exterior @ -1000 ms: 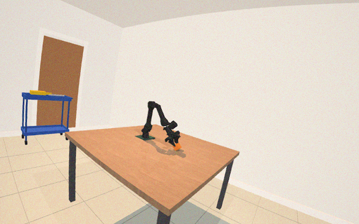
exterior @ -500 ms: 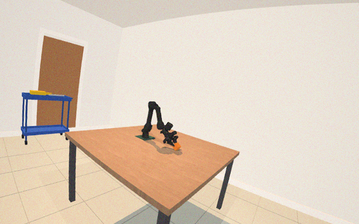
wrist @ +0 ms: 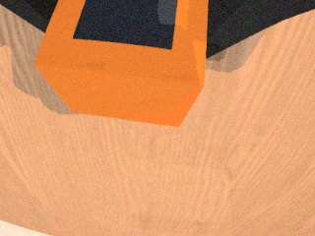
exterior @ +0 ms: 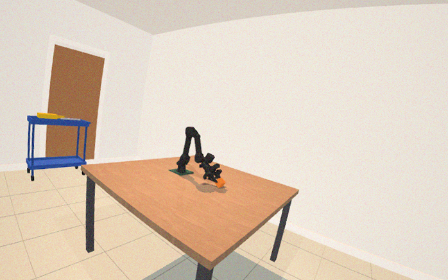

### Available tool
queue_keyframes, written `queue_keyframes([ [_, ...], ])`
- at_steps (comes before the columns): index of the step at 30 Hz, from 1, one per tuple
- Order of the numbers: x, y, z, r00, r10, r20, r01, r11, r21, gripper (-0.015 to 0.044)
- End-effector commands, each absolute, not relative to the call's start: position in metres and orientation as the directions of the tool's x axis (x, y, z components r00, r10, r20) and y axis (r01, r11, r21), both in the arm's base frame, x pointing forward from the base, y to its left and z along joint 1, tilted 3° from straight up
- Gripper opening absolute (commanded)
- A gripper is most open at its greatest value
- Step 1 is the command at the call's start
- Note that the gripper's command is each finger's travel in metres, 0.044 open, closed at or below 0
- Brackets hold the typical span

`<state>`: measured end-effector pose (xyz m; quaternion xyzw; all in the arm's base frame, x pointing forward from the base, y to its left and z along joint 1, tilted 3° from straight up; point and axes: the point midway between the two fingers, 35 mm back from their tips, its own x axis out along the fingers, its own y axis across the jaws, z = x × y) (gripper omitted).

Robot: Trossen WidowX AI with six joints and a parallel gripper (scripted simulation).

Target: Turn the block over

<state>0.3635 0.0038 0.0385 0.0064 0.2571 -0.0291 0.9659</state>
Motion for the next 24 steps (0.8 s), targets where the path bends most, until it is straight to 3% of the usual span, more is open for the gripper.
queue_keyframes([
  [1,0.3629,0.0033,0.0381,0.867,-0.057,-0.496,0.063,0.998,-0.005,0.0],
  [2,0.3629,0.0033,0.0381,0.867,-0.057,-0.496,0.063,0.998,-0.005,0.0],
  [19,0.3629,0.0033,0.0381,0.867,-0.057,-0.496,0.063,0.998,-0.005,0.044],
  [24,0.3629,0.0033,0.0381,0.867,-0.057,-0.496,0.063,0.998,-0.005,0.044],
])
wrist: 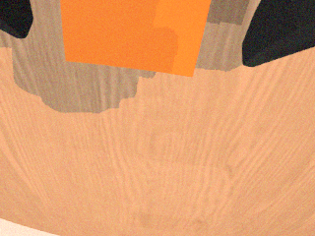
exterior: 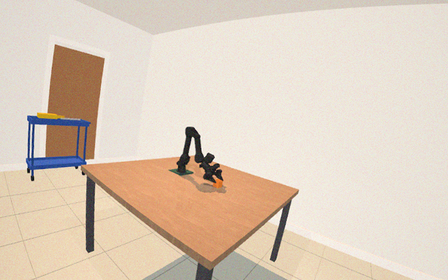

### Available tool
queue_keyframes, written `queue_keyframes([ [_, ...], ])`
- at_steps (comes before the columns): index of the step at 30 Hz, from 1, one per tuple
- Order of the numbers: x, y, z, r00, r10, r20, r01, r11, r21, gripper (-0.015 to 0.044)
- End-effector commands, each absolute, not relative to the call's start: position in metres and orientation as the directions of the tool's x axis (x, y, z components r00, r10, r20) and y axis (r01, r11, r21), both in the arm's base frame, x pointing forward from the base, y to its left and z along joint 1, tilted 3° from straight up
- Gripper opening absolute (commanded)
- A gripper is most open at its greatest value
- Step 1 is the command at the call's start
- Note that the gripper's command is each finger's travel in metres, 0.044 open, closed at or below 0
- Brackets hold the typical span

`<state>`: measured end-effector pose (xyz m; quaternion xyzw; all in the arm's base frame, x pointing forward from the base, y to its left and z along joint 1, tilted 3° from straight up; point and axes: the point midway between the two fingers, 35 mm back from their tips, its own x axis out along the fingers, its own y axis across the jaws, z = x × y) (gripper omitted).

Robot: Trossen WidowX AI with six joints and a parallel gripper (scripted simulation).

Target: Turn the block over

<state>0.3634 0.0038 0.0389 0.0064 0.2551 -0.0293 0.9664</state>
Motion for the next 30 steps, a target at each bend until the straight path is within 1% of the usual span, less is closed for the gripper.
queue_keyframes([
  [1,0.3629,0.0033,0.0381,0.867,-0.057,-0.496,0.063,0.998,-0.005,0.044],
  [28,0.3629,0.0033,0.0381,0.867,-0.057,-0.496,0.063,0.998,-0.005,0.044],
  [30,0.3661,0.0033,0.0388,0.855,-0.058,-0.516,0.063,0.998,-0.007,0.044],
])
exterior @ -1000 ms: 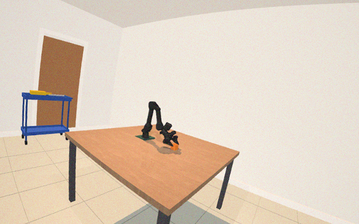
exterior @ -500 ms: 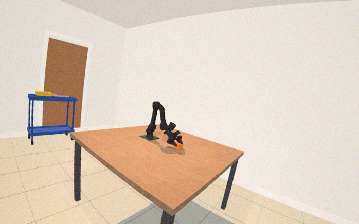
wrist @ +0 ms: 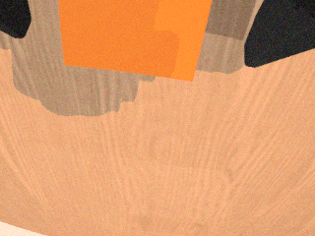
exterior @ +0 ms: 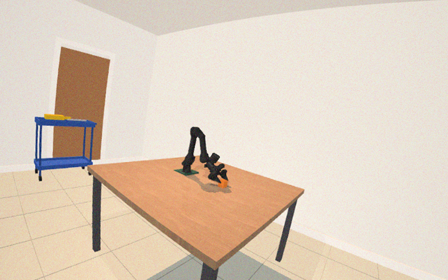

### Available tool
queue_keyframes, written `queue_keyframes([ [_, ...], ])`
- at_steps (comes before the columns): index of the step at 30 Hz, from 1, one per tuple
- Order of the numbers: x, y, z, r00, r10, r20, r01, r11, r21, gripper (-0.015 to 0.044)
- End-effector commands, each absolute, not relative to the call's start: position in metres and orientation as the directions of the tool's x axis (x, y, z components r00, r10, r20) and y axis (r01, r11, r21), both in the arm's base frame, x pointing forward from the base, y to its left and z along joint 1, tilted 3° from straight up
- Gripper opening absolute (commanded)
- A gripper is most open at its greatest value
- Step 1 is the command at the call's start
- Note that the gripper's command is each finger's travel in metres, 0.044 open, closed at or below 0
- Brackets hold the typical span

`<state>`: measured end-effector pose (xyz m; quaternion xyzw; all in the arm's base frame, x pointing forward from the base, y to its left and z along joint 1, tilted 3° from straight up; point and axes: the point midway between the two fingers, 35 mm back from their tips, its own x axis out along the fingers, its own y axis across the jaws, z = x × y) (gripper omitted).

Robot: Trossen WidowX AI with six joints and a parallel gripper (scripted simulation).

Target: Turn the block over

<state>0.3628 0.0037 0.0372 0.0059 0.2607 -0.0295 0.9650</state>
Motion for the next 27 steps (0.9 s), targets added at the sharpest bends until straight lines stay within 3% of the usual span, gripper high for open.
queue_keyframes([
  [1,0.37,0.003,0.04,0.838,-0.058,-0.542,0.063,0.998,-0.009,0.044],
  [7,0.376,0.005,0.061,0.687,-0.047,-0.725,0.059,0.998,-0.009,0.044],
  [13,0.351,0.005,0.104,0.501,-0.034,-0.865,0.064,0.998,-0.002,0.044],
  [27,0.348,0.005,0.111,0.459,-0.033,-0.888,0.063,0.998,-0.005,0.044],
])
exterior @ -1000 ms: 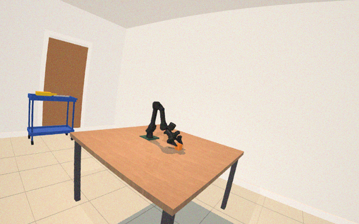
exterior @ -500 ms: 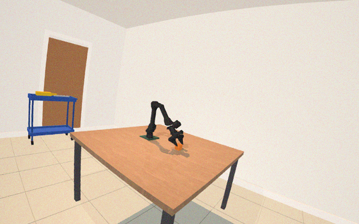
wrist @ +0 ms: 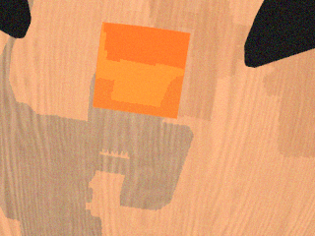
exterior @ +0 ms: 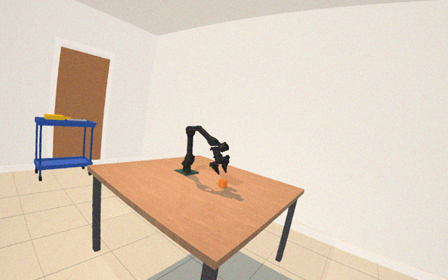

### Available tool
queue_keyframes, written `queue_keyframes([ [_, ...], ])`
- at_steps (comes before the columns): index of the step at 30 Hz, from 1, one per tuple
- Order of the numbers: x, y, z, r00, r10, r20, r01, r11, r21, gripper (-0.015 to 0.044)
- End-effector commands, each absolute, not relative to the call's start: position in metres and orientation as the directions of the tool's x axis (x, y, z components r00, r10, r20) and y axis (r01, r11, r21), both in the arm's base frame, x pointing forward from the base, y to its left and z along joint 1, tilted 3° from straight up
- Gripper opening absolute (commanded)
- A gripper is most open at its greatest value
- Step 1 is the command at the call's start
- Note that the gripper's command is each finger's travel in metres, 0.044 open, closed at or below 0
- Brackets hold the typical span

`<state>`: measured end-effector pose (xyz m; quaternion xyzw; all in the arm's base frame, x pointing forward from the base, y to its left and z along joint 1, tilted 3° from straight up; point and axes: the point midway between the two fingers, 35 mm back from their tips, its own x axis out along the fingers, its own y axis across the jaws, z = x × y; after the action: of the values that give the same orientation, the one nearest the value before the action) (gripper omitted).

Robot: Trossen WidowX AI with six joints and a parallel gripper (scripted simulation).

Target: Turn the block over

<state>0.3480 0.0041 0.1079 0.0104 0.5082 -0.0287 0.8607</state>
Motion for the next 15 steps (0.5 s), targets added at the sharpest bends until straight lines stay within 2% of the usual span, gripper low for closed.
queue_keyframes([
  [1,0.351,0.005,0.112,0.437,-0.032,-0.899,0.063,0.998,-0.005,0.044],
  [15,0.38,0.003,0.13,0.026,-0.007,-1.0,0.062,0.998,-0.006,0.044],
])
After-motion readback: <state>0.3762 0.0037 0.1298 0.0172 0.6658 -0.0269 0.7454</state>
